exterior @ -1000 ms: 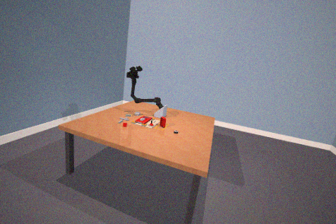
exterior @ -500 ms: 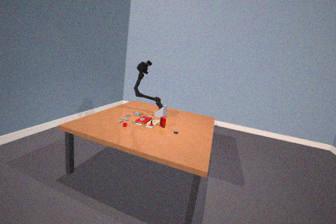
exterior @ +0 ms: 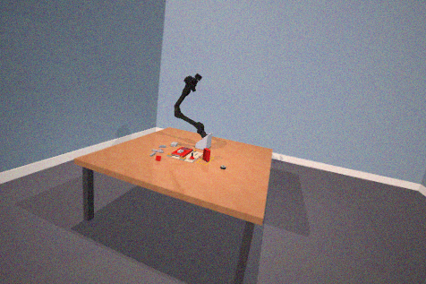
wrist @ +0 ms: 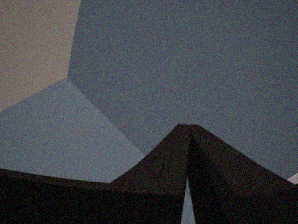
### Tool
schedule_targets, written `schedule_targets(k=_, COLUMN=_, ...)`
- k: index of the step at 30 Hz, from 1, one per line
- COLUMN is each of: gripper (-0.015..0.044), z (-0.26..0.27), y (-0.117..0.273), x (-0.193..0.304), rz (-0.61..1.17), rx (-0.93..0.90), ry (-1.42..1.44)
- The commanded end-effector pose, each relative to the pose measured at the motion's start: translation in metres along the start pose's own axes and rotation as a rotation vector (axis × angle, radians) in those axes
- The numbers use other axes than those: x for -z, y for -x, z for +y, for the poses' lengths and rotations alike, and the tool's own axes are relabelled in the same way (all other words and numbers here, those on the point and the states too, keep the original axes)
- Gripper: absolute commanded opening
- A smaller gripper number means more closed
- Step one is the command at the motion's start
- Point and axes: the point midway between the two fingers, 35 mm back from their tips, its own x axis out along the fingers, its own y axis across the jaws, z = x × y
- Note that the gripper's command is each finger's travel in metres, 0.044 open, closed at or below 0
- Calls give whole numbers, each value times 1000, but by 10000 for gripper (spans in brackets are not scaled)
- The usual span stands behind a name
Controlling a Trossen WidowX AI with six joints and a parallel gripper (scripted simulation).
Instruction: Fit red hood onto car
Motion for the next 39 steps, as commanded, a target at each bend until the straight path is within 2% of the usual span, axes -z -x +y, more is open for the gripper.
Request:
schedule_targets(k=1, gripper=0, z=7, y=-22, x=29, rz=49, rx=36, ry=-39)
schedule_targets(k=8, gripper=0, z=0, y=-70, x=81, rz=150, rx=148, ry=-75)
schedule_targets(k=22, gripper=0, z=-46, y=-135, x=193, rz=290, rx=471, ry=-365)
schedule_targets(k=31, gripper=0, z=-99, y=-160, x=266, rz=309, rx=759, ry=-575)
schedule_targets(k=39, gripper=0, z=-155, y=-165, x=326, rz=253, rx=1053, ry=-752)
